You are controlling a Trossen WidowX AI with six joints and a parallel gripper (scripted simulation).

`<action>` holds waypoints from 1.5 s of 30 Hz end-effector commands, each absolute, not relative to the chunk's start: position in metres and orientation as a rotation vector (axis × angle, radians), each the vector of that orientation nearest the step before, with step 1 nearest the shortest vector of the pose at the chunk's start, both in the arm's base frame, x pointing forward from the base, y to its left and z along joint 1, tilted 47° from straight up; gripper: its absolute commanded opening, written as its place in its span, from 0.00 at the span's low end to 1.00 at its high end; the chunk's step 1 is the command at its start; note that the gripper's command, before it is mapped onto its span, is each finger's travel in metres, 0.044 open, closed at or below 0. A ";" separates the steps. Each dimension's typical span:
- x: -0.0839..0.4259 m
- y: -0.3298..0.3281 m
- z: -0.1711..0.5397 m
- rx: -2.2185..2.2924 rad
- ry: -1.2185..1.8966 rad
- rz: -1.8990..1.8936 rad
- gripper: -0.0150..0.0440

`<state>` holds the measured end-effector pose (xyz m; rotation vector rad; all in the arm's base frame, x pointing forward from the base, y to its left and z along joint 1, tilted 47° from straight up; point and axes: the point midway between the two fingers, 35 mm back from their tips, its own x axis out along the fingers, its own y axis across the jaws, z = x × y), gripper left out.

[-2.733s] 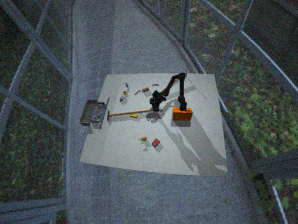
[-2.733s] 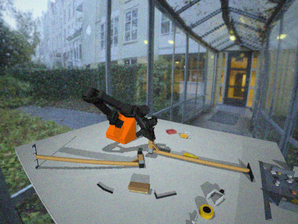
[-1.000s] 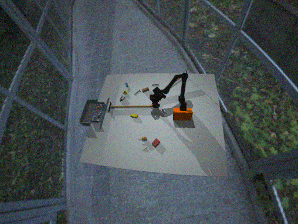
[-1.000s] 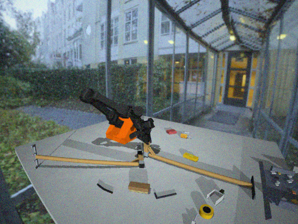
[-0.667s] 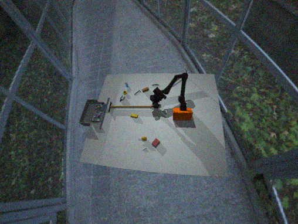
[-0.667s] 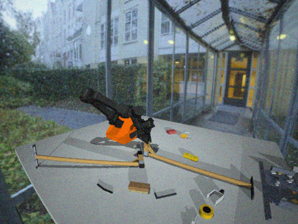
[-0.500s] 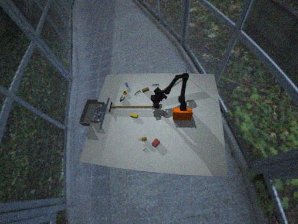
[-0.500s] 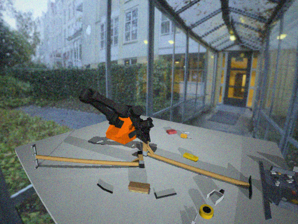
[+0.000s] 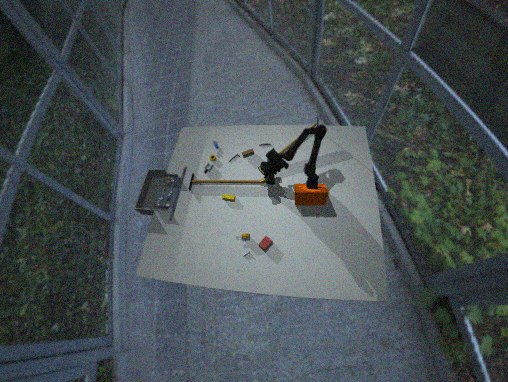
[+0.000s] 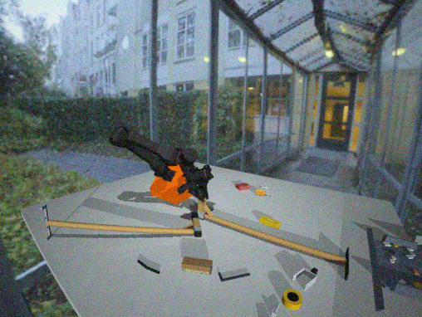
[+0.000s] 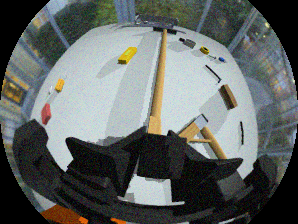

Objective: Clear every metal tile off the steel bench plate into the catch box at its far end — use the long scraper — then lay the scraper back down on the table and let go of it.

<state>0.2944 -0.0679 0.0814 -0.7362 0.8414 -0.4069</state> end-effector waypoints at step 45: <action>0.288 -0.035 0.048 -0.726 0.834 -0.423 0.25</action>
